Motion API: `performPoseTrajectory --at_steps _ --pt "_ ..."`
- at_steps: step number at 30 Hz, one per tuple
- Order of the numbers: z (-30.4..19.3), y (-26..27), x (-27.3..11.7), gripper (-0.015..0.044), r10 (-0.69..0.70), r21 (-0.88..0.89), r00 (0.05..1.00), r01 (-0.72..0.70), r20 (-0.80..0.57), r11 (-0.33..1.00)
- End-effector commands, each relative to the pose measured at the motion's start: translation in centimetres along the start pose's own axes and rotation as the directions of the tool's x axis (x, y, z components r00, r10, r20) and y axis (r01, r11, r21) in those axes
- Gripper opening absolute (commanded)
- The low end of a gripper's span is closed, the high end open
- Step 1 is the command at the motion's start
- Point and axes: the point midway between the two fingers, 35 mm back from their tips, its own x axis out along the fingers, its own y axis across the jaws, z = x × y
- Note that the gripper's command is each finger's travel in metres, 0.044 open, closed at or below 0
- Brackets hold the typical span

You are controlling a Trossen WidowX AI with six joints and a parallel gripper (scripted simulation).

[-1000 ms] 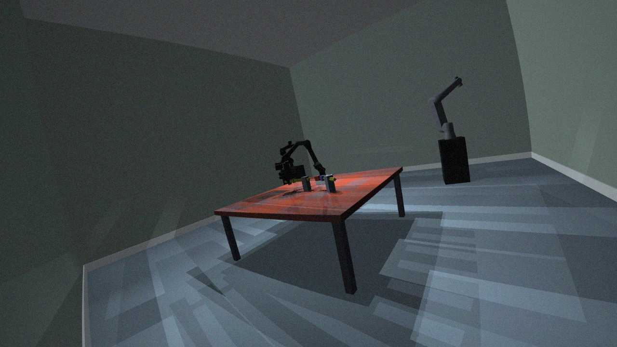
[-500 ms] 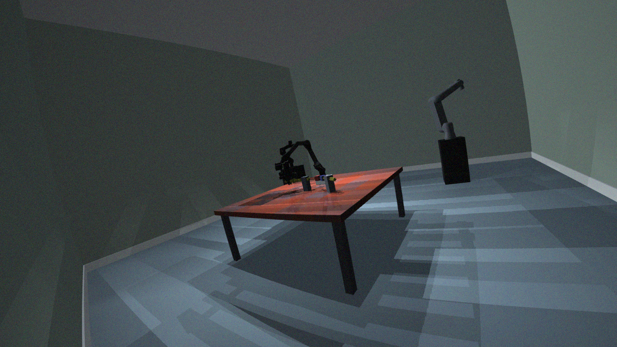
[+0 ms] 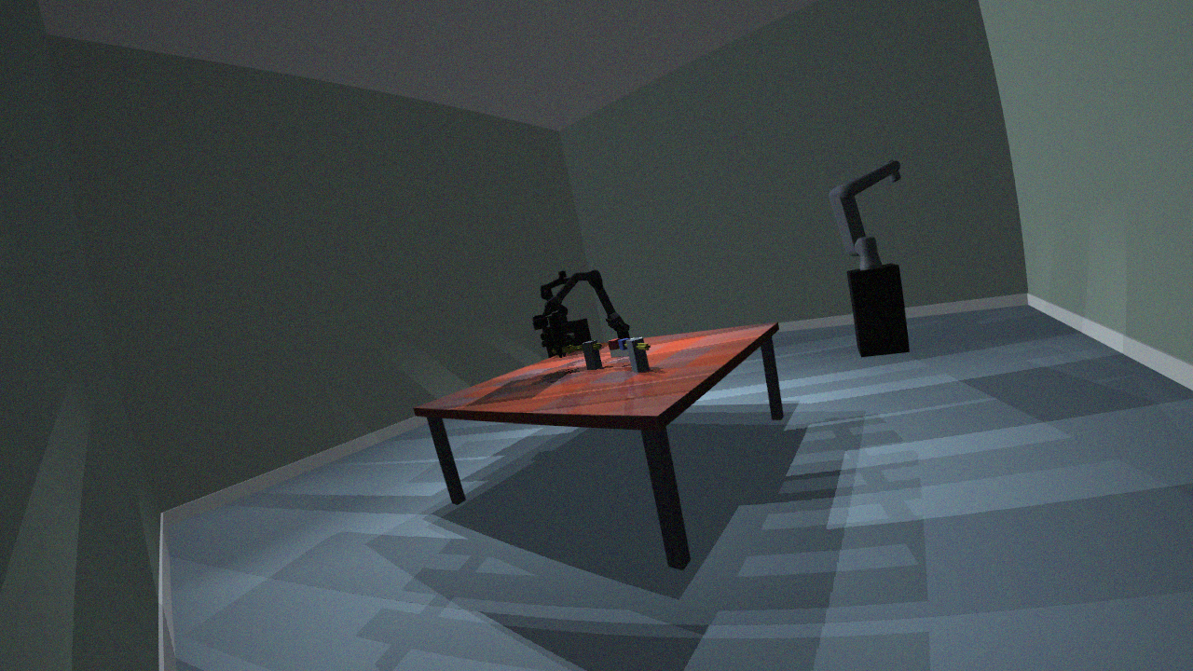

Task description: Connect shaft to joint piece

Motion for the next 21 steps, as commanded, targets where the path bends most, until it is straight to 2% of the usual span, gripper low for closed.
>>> performPoseTrajectory --at_steps 1,21 --pt "-0.8 0.0 0.0 0.0000 -0.003 0.002 1.000 0.003 -0.002 1.000" --pt "-3.6 0.0 0.0 0.0000 -0.006 0.003 1.000 0.006 -0.005 1.000"
